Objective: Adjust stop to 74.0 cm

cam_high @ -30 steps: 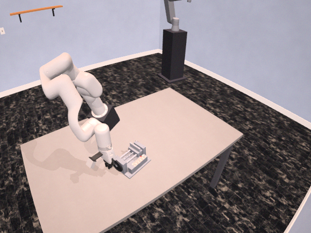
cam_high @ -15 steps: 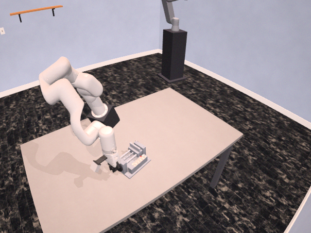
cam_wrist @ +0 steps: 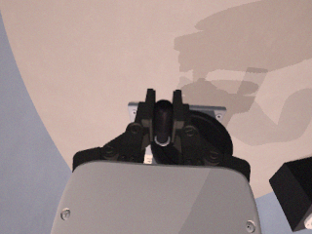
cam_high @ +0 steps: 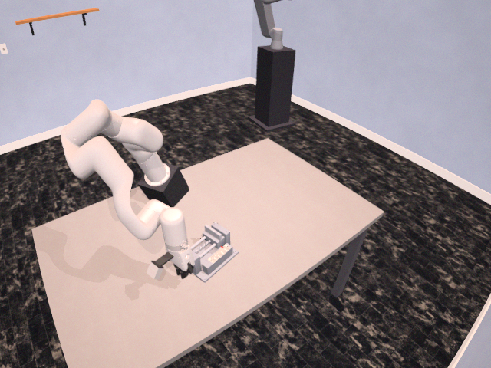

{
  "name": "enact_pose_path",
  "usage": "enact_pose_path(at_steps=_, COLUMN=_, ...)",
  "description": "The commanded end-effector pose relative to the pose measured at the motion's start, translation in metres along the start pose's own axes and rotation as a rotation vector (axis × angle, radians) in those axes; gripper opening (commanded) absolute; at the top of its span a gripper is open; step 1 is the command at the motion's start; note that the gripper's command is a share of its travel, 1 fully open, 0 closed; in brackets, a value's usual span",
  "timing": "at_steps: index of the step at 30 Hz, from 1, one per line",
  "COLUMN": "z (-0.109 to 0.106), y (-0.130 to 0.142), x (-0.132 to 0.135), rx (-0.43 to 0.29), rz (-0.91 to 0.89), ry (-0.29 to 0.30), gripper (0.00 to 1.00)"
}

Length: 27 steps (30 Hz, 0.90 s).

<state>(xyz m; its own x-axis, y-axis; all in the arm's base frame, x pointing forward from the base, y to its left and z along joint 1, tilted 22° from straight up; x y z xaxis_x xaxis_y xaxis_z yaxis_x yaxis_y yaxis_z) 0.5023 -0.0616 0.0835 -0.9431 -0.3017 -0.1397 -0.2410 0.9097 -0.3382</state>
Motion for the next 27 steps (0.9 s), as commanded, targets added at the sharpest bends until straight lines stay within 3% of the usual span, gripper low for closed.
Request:
enact_pose_path(at_steps=1, z=0.007, y=0.0, x=0.0, rx=0.002, rz=0.0, ry=0.0, gripper=0.06)
enact_pose_path(at_steps=13, z=0.033, y=-0.003, x=0.023, rx=0.002, rz=0.0, ry=0.0, gripper=0.06)
enact_pose_path(at_steps=27, z=0.026, y=-0.006, x=0.054, rx=0.002, rz=0.0, ry=0.0, gripper=0.06)
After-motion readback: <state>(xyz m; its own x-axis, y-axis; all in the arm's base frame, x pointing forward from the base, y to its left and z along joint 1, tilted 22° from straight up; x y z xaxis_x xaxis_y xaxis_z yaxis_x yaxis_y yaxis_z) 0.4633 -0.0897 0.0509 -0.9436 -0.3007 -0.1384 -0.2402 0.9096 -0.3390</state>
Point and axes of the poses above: the point where the finger pads meet when closed, its own z axis out along the fingers, its own x axis across the jaws, y = z × x, the point moved 3 cm from there along -z, back along the fingers, and after that the axes turned 6 degrees about z, right-handed, at the moved point
